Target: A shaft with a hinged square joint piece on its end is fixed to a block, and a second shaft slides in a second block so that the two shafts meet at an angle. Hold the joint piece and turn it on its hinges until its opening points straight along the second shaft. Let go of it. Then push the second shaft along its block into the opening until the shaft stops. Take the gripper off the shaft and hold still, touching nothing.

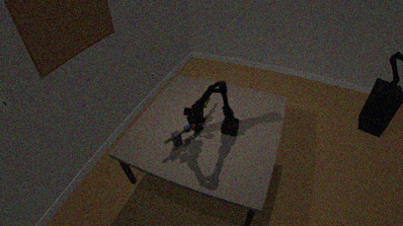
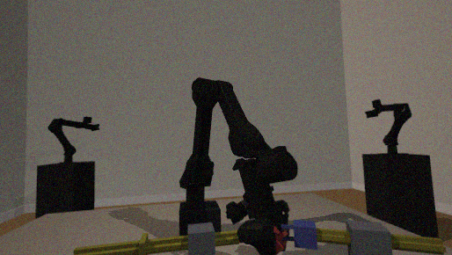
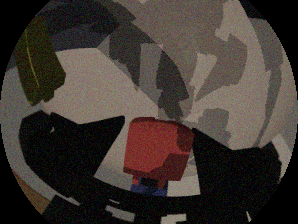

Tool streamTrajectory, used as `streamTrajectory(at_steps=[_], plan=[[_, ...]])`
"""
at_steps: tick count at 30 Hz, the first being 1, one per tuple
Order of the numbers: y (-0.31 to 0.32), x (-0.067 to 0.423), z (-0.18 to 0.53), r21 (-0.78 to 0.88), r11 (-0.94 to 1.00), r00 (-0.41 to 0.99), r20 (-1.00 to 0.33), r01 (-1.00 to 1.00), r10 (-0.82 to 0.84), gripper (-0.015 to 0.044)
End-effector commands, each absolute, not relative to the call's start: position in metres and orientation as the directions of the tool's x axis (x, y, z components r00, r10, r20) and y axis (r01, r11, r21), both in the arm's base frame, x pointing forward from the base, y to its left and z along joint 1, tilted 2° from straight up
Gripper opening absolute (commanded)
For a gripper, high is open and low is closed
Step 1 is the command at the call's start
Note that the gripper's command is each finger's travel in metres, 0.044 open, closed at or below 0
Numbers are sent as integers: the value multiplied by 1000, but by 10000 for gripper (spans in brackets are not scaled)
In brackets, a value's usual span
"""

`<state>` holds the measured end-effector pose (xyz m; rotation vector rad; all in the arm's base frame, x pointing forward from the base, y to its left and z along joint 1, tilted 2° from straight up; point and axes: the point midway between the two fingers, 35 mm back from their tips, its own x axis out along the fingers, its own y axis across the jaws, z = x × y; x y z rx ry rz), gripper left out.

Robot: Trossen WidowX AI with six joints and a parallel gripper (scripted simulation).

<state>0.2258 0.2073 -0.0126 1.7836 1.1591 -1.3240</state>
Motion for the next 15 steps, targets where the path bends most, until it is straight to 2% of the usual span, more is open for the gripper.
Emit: streamTrajectory(at_steps=[1, 8, 15], plan=[[207, 225, -16, -20, -422, 107, -956, 907, 274, 361], [207, 225, -16, -20, -422, 107, -956, 907, 274, 182], [207, 225, -16, -20, -422, 107, -956, 907, 274, 182]])
